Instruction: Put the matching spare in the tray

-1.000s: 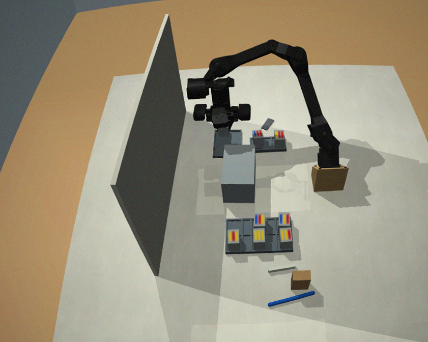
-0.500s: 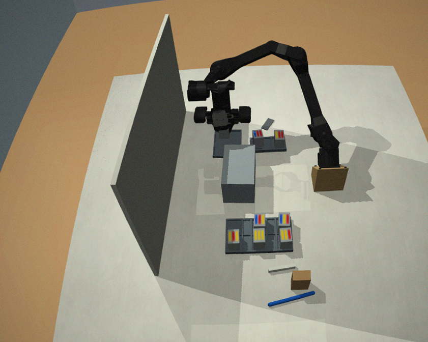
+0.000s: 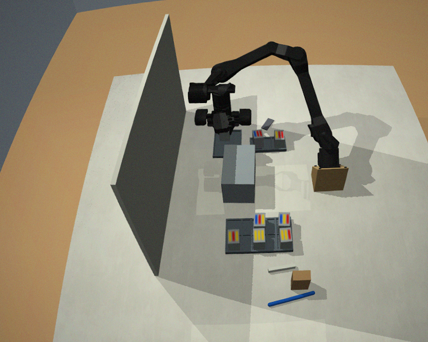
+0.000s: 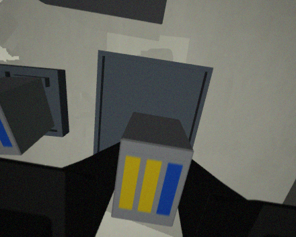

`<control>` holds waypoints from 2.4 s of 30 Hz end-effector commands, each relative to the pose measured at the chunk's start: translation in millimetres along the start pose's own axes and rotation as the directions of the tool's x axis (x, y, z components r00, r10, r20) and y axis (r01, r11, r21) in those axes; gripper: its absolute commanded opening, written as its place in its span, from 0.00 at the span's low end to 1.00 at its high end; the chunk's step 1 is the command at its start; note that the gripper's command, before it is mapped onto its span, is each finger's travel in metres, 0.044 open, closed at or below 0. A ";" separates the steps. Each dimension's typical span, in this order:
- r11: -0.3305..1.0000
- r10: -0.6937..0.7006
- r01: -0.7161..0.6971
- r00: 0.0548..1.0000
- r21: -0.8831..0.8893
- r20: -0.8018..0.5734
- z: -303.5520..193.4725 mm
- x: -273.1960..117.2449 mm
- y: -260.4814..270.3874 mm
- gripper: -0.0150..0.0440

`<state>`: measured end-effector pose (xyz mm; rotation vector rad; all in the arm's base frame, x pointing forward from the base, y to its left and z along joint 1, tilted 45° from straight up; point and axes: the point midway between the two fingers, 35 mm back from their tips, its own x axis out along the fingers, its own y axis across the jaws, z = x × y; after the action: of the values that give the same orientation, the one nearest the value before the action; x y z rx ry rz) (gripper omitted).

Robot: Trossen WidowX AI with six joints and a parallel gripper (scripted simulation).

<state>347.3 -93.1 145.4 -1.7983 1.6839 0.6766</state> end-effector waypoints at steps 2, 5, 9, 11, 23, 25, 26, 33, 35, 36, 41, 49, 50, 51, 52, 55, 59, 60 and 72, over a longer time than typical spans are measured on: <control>1.000 0.000 0.000 1.000 -0.007 0.001 0.8 4.3 1.0 0.25; 1.000 0.000 0.000 1.000 -0.007 0.001 0.7 6.6 1.3 0.25; 1.000 0.000 0.000 1.000 -0.007 0.001 0.5 9.7 1.8 0.25; 1.000 0.000 0.000 1.000 -0.007 0.001 0.4 11.3 2.0 0.25; 1.000 0.000 0.000 1.000 -0.007 -0.001 -0.2 20.4 3.5 0.25; 1.000 0.000 0.000 1.000 -0.007 -0.001 -0.3 21.9 3.8 0.25; 1.000 0.000 0.000 1.000 -0.007 -0.001 -0.4 22.7 4.0 0.25; 1.000 0.000 0.000 1.000 -0.007 -0.002 -0.8 28.0 5.0 0.25; 1.000 0.000 0.000 1.000 -0.007 -0.003 -1.0 29.5 5.4 0.25; 1.000 0.000 0.000 1.000 -0.007 -0.003 -1.0 30.2 5.5 0.25; 1.000 0.001 0.000 1.000 0.001 -0.006 -2.3 29.0 4.7 0.39; 1.000 0.001 0.000 1.000 0.001 -0.006 -2.3 29.0 4.7 0.74; 1.000 0.001 0.000 1.000 0.001 -0.006 -2.3 29.0 4.7 0.79; 1.000 0.001 0.000 1.000 0.001 -0.006 -2.3 29.0 4.7 0.83; 1.000 0.001 0.000 1.000 0.001 -0.006 -2.3 29.0 4.7 0.88; 1.000 0.001 0.000 1.000 0.001 -0.006 -2.3 29.0 4.7 1.00; 1.000 0.001 -0.001 1.000 -0.002 0.002 0.2 -8.1 0.5 1.00; 1.000 0.001 -0.001 1.000 -0.003 0.004 0.7 -23.7 0.3 1.00; 1.000 0.002 -0.002 1.000 -0.008 0.001 -0.2 -77.1 5.8 1.00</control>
<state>337.8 -44.3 193.4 -1.8105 1.6807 0.6895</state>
